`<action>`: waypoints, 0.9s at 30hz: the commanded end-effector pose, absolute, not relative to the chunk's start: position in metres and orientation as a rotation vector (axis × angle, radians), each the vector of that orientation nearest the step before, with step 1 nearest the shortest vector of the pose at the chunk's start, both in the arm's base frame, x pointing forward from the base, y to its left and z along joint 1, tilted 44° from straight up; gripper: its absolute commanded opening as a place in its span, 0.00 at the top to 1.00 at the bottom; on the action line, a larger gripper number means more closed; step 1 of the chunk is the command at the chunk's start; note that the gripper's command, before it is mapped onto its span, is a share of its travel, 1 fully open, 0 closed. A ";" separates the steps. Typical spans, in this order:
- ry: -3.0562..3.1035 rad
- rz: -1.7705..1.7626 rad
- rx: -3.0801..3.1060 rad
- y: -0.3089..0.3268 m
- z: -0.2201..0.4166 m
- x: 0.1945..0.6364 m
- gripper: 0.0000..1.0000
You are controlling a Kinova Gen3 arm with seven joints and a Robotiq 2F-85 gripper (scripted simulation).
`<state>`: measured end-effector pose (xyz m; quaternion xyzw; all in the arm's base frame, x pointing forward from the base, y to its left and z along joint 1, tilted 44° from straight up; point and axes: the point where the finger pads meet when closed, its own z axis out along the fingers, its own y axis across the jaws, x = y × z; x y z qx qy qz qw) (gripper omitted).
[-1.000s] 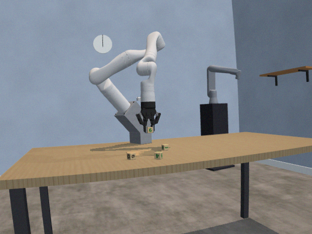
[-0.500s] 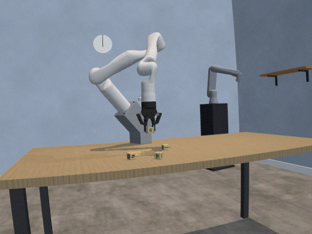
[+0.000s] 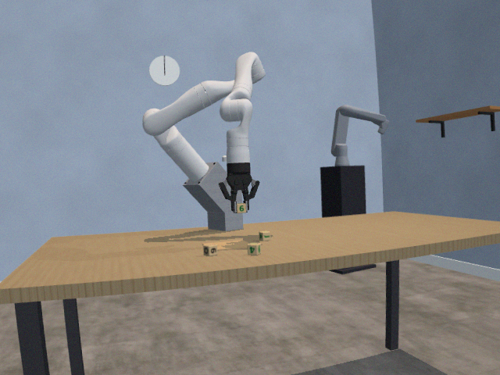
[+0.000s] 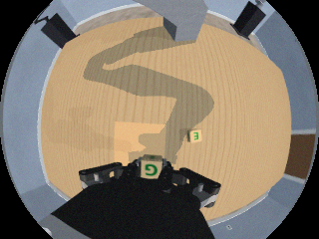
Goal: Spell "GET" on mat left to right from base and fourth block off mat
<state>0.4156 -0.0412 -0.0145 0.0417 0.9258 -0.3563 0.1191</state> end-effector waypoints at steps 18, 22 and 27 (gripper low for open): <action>2.706 -1.040 0.122 -0.051 -0.026 0.419 0.74; 2.706 -1.040 0.122 -0.062 -0.037 0.422 0.74; 2.706 -1.040 0.122 -0.071 -0.048 0.425 0.74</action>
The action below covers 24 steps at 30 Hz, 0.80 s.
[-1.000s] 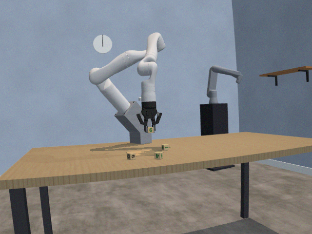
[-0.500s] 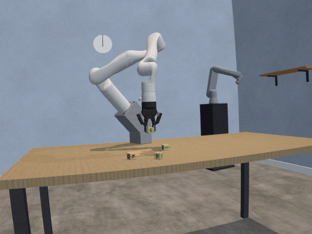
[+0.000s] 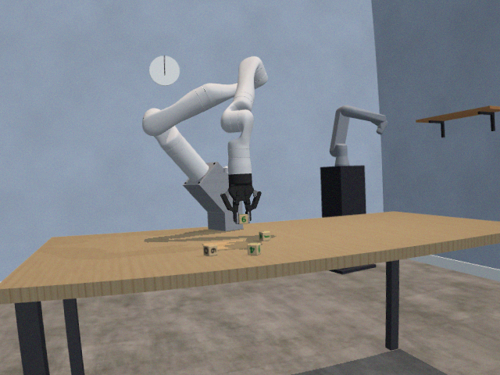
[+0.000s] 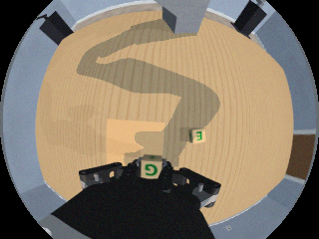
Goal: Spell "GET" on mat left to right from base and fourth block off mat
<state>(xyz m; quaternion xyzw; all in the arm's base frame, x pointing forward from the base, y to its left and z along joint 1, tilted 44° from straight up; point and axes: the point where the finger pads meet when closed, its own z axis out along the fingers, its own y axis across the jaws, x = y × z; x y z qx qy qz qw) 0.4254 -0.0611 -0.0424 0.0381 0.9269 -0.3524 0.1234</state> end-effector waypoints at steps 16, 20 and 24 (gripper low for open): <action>2.706 -1.040 0.122 -0.103 -0.083 0.435 0.74; 2.706 -1.040 0.122 -0.104 -0.083 0.435 0.74; 2.706 -1.040 0.122 -0.104 -0.083 0.435 0.74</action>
